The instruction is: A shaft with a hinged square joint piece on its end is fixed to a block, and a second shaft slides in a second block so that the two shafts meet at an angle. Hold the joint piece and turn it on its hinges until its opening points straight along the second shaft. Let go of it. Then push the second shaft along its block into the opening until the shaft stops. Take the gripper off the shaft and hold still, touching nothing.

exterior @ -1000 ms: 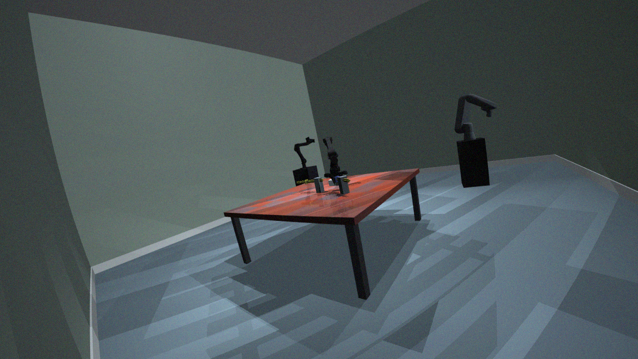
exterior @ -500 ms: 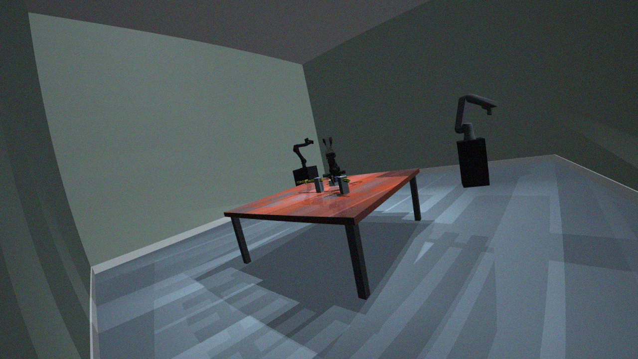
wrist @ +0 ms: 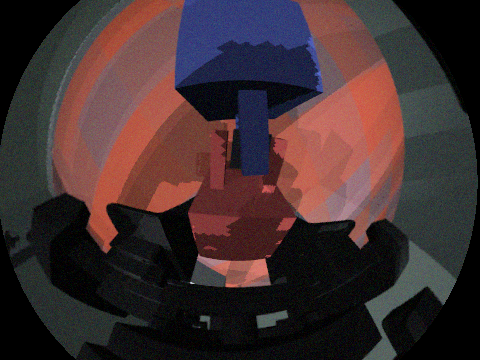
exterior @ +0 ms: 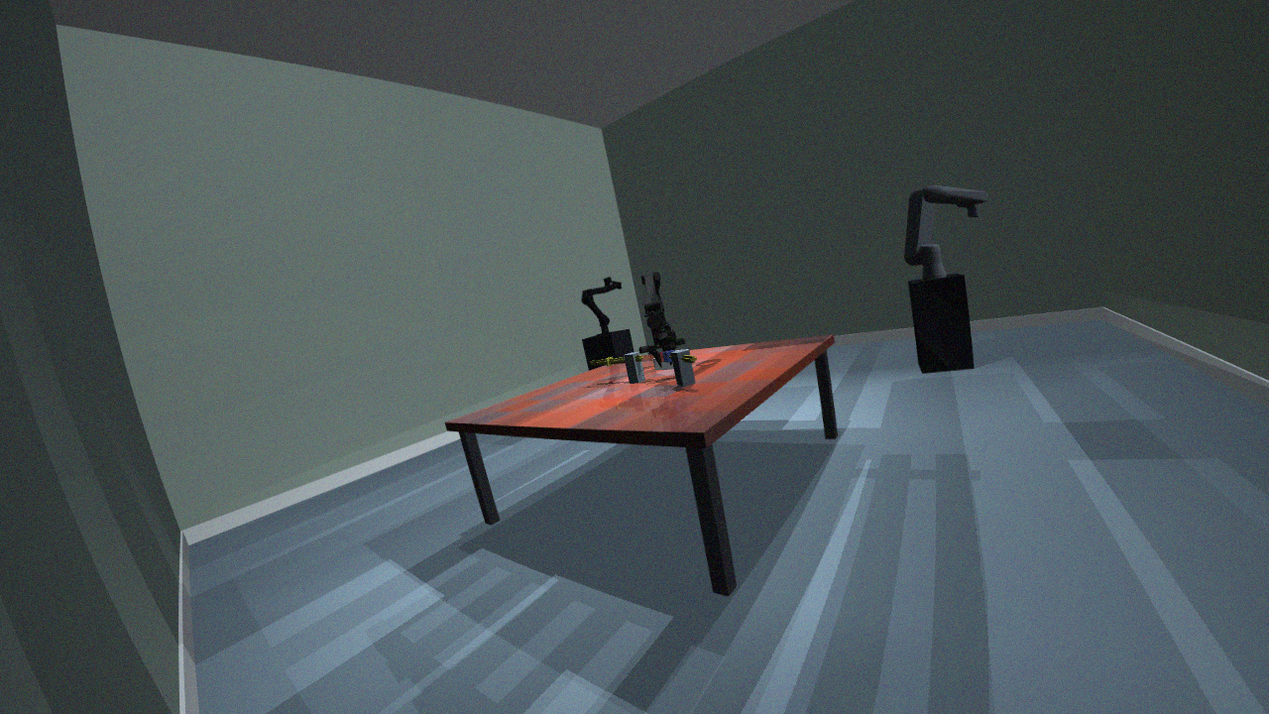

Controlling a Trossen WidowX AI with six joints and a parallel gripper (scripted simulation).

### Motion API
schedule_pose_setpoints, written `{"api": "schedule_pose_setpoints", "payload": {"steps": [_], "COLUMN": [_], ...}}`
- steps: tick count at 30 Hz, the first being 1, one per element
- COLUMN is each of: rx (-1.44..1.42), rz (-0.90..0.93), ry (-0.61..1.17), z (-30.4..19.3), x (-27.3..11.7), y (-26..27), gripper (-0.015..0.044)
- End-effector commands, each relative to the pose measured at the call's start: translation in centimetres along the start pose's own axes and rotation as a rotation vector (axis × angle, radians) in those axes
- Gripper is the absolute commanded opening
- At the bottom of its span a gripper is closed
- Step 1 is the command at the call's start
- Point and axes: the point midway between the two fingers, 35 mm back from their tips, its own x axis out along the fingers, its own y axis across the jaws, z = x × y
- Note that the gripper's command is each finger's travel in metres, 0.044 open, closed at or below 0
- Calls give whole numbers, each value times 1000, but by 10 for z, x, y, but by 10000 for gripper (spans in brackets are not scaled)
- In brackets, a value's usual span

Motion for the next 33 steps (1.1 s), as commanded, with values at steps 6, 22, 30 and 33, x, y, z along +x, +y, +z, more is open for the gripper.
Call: {"api": "schedule_pose_setpoints", "payload": {"steps": [6, 22, 30, 33], "rx": [-147, -388, -508, -553], "rz": [10, 18, 17, 15], "ry": [36, 91, 119, 129], "z": [0, 3, 5, 7], "x": [-2, -4, -6, -6], "y": [-7, -18, -23, -25], "gripper": [0, 0, 0, 0]}}
